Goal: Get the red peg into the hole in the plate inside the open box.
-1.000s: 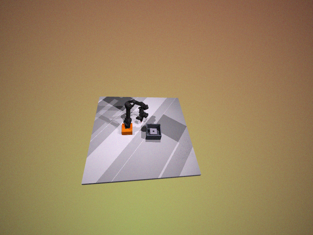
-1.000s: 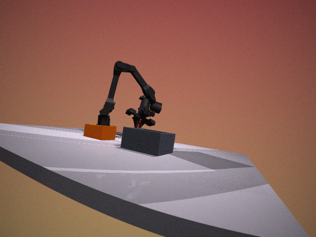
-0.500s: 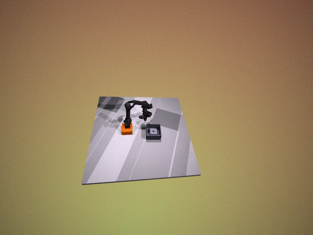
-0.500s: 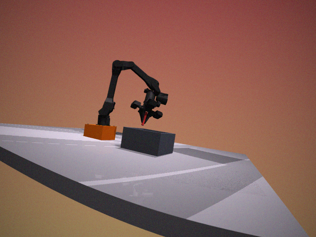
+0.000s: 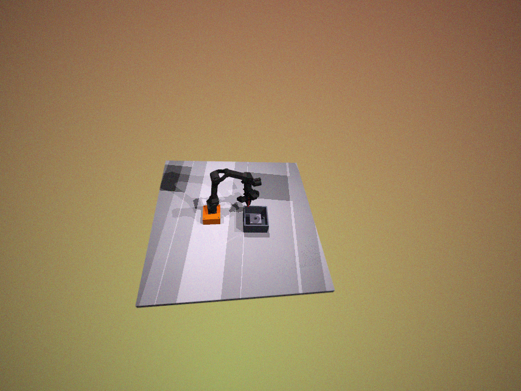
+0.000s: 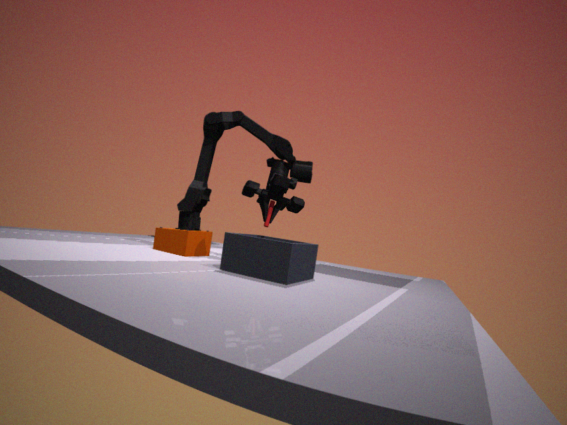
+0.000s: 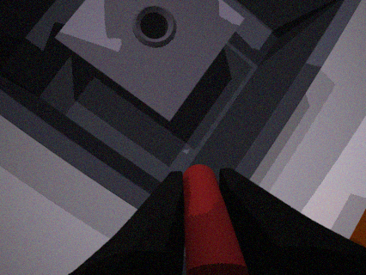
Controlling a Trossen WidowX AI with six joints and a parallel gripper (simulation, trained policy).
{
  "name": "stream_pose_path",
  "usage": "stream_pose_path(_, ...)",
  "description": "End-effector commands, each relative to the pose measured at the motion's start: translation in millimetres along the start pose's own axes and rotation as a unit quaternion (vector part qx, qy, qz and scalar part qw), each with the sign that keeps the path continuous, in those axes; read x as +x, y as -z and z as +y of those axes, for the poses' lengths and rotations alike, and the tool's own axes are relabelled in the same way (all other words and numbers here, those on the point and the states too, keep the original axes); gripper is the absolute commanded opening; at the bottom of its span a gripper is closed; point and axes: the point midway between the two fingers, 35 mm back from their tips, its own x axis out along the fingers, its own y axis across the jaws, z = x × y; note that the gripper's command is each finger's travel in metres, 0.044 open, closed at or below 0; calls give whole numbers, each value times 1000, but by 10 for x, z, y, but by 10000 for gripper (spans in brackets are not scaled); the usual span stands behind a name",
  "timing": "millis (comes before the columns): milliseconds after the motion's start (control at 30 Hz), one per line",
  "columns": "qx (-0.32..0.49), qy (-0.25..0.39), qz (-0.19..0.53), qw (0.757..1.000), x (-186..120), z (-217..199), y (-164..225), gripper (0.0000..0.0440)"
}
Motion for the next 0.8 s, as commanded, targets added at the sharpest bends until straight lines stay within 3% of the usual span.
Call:
stream_pose_path(0,5,2,1,1000,88,9,-134,0)
stream_pose_path(633,-17,-35,36,999,713,99,-692,1)
stream_pose_path(767,-36,-40,54,997,864,121,-666,68)
